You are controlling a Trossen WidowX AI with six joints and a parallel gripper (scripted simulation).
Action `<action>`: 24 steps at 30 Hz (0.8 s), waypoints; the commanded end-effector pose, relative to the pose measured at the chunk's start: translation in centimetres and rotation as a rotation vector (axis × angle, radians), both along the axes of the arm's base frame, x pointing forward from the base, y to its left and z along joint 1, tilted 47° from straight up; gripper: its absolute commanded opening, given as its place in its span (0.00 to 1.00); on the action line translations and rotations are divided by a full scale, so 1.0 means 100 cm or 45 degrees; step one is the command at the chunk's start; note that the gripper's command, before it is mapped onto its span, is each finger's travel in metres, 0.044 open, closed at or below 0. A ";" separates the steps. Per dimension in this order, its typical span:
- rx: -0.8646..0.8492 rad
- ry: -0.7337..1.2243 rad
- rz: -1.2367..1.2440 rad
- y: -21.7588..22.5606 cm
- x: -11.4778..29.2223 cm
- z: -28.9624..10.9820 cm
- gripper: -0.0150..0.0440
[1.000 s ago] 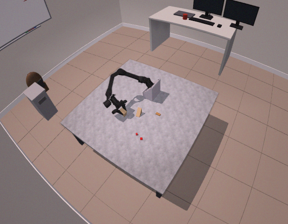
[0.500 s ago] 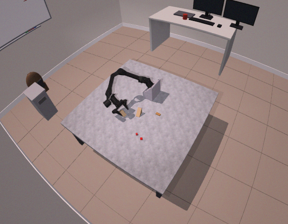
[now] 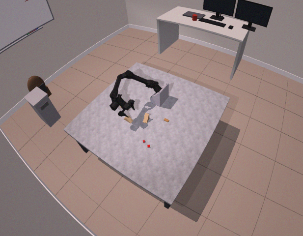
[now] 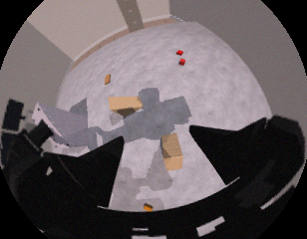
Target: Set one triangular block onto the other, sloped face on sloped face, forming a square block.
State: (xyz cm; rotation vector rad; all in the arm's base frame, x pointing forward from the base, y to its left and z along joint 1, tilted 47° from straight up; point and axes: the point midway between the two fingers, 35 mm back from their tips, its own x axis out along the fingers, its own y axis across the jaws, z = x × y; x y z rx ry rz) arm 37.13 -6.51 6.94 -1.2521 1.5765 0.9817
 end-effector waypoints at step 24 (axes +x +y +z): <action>-1.324 0.048 0.230 -0.019 0.018 -0.046 1.00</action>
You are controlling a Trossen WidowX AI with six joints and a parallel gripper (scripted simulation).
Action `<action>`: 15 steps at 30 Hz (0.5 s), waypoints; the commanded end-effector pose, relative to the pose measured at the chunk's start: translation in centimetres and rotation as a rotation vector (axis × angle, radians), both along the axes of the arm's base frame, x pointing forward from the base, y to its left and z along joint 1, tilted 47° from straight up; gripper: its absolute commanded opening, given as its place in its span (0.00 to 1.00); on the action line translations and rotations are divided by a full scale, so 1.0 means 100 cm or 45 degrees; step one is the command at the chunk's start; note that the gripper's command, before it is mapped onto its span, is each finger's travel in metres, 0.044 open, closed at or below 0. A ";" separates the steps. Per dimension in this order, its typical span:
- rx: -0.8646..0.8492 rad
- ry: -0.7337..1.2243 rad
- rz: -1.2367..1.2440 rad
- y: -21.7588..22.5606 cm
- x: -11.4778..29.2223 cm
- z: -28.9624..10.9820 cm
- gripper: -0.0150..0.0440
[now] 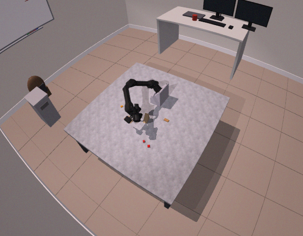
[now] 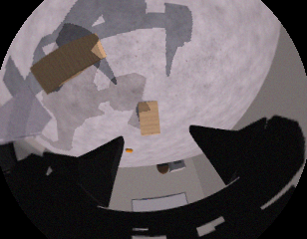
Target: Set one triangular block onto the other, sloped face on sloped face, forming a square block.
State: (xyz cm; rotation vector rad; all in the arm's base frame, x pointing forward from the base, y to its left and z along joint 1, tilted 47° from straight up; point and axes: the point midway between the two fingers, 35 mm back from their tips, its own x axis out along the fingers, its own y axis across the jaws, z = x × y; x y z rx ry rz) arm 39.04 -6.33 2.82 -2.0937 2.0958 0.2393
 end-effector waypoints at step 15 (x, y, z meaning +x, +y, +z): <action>-0.128 -0.073 -0.074 -0.088 -0.008 -0.012 1.00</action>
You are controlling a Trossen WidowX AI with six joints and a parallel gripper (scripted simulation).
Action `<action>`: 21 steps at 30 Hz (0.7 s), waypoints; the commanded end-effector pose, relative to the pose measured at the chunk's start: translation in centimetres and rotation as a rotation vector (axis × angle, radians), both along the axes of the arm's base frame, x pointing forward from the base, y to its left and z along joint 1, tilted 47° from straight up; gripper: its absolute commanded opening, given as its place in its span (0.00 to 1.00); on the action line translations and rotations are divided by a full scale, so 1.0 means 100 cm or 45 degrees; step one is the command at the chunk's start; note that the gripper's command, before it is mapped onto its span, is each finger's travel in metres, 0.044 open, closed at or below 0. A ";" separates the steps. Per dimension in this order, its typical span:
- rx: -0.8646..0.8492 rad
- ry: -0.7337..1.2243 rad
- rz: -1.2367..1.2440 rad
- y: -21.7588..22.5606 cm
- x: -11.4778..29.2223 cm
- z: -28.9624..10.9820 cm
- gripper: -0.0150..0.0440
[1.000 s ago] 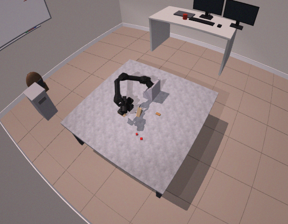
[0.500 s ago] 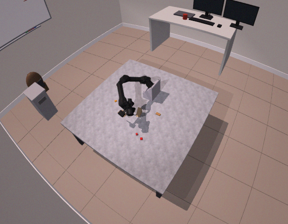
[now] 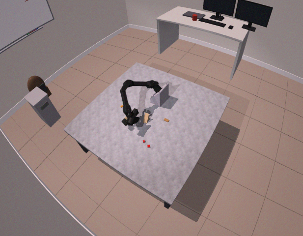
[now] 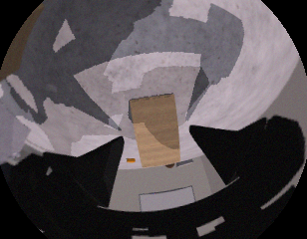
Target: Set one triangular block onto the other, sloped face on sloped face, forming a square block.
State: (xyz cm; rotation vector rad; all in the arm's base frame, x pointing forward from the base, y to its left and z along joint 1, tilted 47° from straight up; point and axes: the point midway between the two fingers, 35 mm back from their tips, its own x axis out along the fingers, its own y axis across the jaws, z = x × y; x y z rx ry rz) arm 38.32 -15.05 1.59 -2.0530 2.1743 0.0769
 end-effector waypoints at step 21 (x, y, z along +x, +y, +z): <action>-0.007 -0.004 0.006 0.000 -0.001 0.001 0.52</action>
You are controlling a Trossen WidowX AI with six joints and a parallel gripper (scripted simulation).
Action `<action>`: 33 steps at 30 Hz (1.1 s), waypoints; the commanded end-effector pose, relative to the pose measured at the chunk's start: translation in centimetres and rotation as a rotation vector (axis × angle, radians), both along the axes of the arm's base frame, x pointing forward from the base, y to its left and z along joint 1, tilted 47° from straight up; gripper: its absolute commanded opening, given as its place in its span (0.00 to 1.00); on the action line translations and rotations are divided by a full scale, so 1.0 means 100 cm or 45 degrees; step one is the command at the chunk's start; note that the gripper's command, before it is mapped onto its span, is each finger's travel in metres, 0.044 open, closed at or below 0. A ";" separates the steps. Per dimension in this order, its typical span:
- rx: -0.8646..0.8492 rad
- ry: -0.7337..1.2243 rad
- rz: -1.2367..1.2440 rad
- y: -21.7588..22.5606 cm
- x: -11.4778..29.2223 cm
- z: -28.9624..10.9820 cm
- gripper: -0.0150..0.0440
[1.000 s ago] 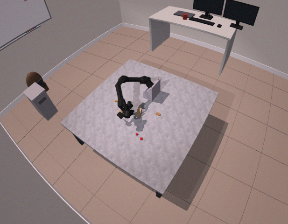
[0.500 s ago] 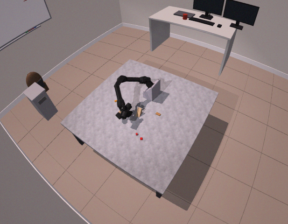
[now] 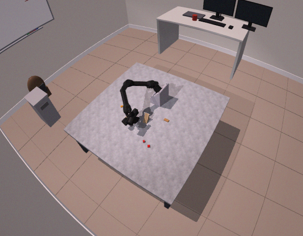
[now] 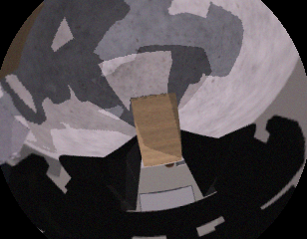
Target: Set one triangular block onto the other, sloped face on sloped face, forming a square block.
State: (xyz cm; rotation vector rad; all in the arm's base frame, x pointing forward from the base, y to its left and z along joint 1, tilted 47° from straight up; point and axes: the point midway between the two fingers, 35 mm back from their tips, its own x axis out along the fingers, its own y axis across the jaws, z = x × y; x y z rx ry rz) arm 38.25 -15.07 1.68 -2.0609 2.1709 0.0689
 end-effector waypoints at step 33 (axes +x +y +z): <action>0.060 0.090 0.089 0.074 -0.002 0.069 0.25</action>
